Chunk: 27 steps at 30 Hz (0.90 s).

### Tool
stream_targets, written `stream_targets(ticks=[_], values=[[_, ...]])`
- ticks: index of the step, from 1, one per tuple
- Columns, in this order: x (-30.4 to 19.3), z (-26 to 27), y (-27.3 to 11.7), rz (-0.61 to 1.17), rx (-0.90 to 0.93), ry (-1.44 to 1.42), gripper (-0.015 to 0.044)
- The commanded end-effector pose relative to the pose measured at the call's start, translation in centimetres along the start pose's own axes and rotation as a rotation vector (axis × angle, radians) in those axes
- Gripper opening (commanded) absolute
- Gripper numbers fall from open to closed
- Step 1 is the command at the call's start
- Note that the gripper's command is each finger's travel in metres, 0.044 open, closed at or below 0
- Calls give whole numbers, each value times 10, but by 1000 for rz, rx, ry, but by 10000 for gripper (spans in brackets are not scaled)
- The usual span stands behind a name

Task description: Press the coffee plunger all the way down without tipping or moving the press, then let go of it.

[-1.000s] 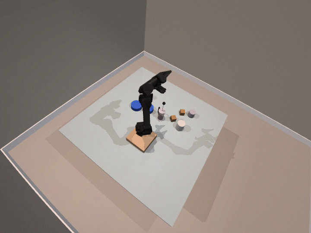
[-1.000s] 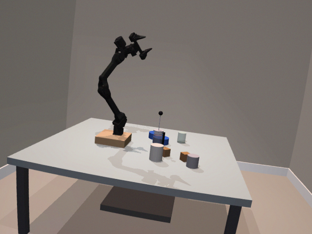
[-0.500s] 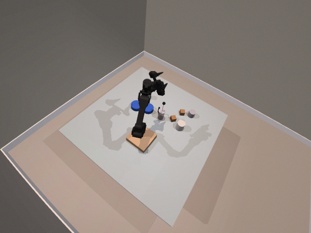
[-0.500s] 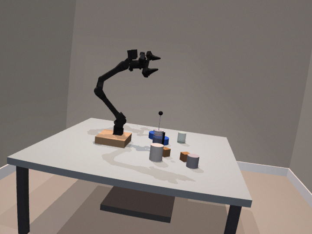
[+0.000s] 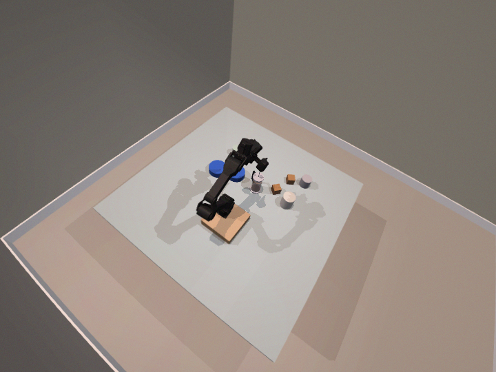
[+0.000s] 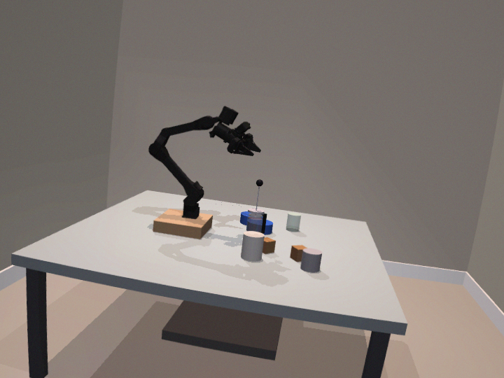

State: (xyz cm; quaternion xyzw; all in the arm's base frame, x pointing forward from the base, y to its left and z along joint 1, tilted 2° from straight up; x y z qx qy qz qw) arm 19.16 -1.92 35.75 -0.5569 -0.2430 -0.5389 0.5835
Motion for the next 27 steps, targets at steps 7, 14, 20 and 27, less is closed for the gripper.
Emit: stream_targets(ticks=[7,14,20,27], values=[[-57,-25,30,114,-18,-122,440],[-76,-31,39,113,-18,-122,440],[-76,-31,44,113,-18,-122,440],[-77,-31,55,112,-18,-122,440]])
Point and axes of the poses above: the point midway between the two fingers, 35 mm back from their tips, its own y axis out along the fingers, its own z axis across the jaws, x = y × z, the point moved 5 cm from there along -y, back along the fingers, and after that the axes turned 12 degrees about y, right-handed, at the moved point
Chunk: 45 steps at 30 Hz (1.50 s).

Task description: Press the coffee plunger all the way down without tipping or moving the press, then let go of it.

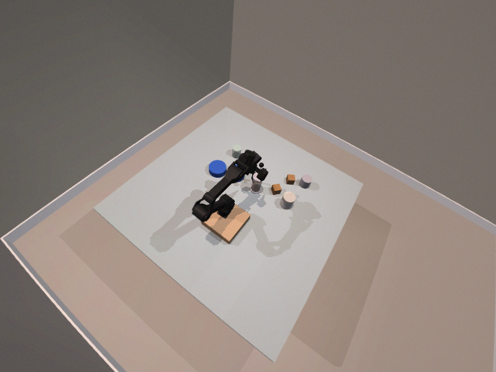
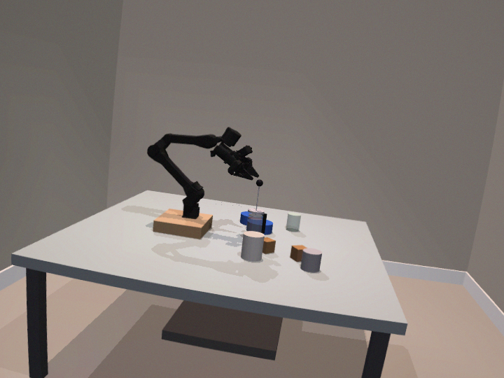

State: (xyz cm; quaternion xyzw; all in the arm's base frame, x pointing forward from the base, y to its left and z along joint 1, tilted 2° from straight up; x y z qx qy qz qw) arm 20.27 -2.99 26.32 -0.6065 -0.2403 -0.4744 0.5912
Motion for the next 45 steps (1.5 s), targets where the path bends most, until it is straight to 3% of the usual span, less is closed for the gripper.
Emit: stream_targets(ticks=[1,17,29,45], values=[[0,0,8,1,3,-3,440],[-1,0,31,-1,3,-3,440],[-1,0,31,-1,3,-3,125],[-4,-1,33,-1,3,-3,119]])
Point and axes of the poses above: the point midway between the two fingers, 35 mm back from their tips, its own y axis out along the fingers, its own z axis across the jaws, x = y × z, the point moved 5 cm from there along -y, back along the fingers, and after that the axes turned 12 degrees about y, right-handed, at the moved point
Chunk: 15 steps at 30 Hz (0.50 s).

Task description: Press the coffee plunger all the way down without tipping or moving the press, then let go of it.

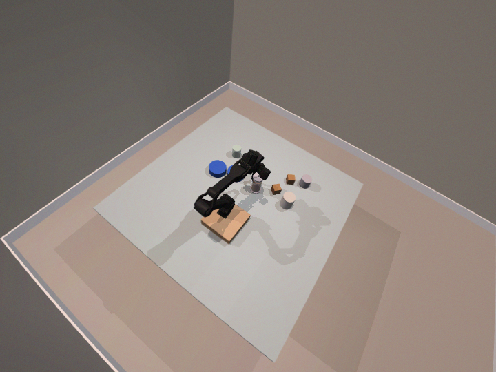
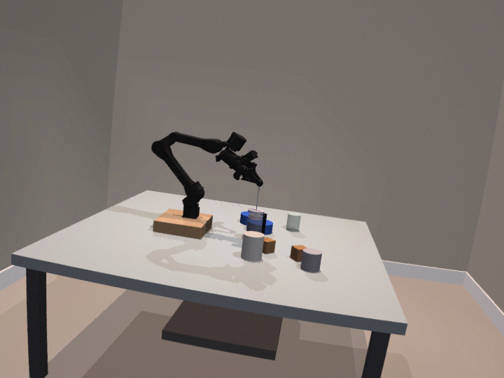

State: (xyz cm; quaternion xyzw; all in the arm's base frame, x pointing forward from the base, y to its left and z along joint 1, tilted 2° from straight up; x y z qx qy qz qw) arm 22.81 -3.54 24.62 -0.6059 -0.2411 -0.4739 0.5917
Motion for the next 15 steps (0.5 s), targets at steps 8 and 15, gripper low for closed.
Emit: stream_targets(ticks=[8,15], values=[[-12,-2,11,-1,1,-3,119],[-21,-4,18,-1,1,-3,119]])
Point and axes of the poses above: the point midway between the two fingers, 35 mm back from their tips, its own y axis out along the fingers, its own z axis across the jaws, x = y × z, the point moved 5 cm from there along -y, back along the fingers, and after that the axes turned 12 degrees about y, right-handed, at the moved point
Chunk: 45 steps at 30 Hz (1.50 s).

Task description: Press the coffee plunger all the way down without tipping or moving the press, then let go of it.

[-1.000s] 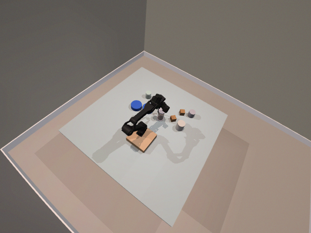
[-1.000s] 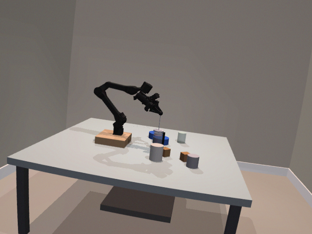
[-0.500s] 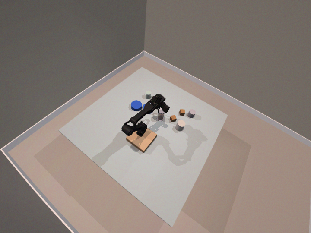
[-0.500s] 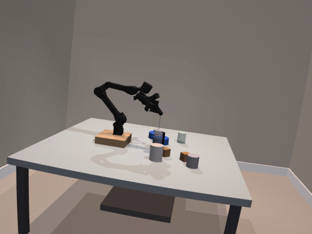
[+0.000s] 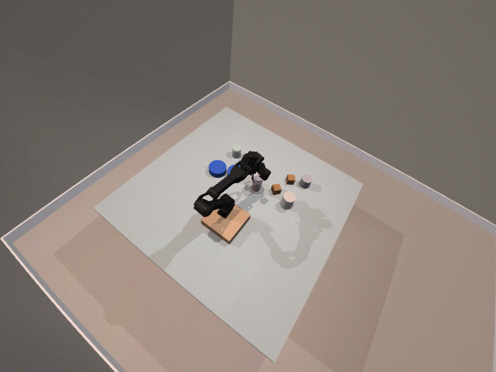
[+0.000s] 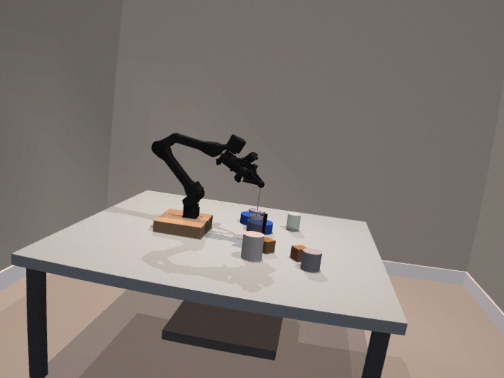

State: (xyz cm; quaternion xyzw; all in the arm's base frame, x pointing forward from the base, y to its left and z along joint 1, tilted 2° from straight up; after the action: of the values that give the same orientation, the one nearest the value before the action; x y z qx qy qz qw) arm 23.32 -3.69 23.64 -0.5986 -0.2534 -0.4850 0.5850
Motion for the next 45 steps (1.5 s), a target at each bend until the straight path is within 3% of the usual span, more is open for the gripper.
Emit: stream_targets(ticks=[1,45], values=[[-17,-3,9,37,-6,-5,119],[-66,-15,53,35,-6,-5,119]])
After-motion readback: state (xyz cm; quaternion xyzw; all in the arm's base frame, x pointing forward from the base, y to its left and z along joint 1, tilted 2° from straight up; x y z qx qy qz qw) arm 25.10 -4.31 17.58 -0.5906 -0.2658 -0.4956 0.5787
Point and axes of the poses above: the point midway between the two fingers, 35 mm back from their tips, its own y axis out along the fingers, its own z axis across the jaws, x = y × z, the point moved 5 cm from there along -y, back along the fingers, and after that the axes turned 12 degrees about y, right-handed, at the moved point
